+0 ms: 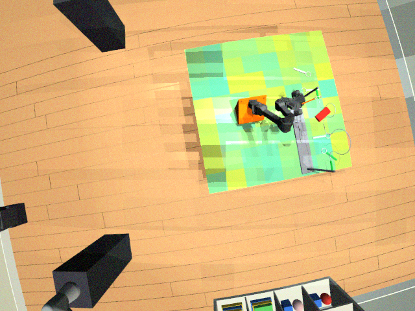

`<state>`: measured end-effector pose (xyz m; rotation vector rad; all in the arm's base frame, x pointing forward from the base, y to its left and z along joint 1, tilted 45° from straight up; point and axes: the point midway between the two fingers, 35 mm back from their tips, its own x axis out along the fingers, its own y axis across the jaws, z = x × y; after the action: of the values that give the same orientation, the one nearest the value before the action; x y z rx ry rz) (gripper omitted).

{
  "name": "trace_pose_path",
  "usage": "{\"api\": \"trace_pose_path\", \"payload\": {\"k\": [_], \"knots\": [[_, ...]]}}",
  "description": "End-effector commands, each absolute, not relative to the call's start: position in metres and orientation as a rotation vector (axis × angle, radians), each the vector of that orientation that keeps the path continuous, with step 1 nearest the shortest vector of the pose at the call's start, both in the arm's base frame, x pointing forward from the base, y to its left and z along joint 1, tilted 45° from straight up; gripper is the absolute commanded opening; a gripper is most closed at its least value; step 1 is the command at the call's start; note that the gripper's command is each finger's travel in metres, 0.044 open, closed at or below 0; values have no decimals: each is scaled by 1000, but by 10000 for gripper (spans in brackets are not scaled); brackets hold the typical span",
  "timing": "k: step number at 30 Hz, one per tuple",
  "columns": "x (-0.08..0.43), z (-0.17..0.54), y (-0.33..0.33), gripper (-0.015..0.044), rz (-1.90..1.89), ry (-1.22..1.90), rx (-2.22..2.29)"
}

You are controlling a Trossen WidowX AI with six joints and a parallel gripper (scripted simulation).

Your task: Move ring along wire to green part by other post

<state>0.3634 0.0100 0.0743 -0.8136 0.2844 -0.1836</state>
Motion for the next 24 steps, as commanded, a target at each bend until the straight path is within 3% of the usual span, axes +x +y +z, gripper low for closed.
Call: {"api": "trace_pose_path", "payload": {"k": [1,24], "knots": [[363,70,14,-150,-183,284,-811],[364,58,5,-150,-183,284,-812]]}}
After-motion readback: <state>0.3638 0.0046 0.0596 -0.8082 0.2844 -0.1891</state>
